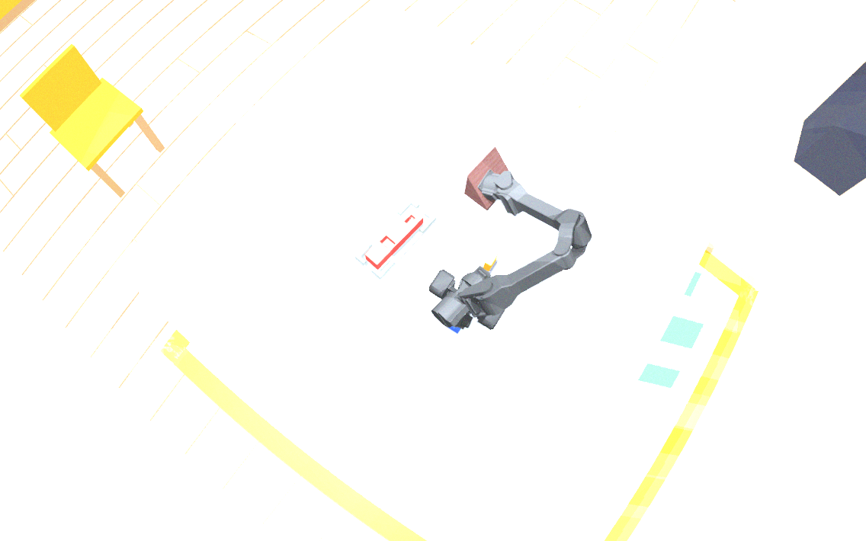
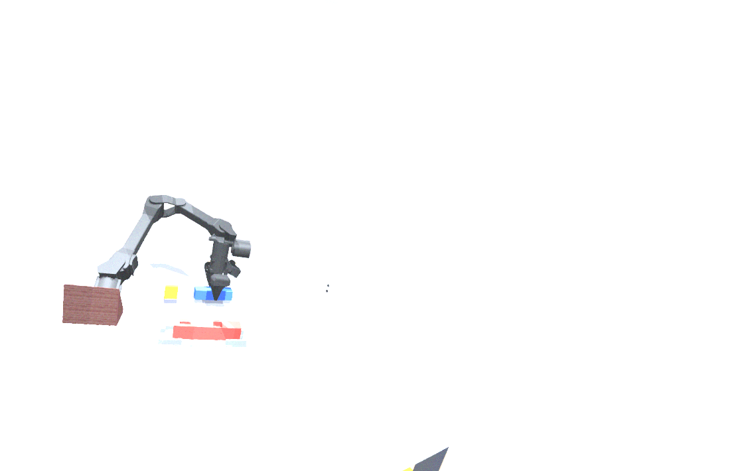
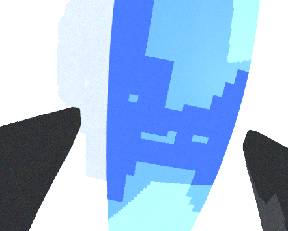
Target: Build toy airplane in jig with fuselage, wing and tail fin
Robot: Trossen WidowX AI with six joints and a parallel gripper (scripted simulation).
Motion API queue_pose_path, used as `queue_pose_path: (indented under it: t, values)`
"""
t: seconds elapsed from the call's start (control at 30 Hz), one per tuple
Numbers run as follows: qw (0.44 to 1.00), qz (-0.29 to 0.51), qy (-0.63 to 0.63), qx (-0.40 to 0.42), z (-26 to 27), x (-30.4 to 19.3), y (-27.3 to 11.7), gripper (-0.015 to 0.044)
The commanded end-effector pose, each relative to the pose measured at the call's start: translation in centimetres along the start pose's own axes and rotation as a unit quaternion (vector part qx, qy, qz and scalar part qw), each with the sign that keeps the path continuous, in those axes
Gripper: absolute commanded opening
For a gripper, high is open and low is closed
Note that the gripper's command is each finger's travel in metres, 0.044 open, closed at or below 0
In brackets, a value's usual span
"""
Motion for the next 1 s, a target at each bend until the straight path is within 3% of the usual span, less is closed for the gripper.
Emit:
queue_pose_path:
  t: [0.0,0.2,0.43,0.63,0.97]
  values:
    - [1.000,0.001,0.002,0.002,0.0,-0.1,0.2,0.0361]
    - [1.000,0.001,0.002,0.002,0.0,-0.1,0.2,0.0204]
    - [1.000,0.001,0.002,0.002,0.0,-0.1,0.2,0.0157]
    - [1.000,0.000,0.003,0.002,-0.1,-0.1,-0.3,0.0000]
    - [1.000,-0.011,0.009,-0.001,-0.2,0.1,-2.9,0.0000]
Point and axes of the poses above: the point midway between the two fingers, 35 mm back from their tips, its own y axis out along the fingers, its own z axis across the jaws, x = y × z, the point moved 5 cm from there along -y, back along the fingers, and after that the axes turned 1 degree about -y, right-handed, at the moved point
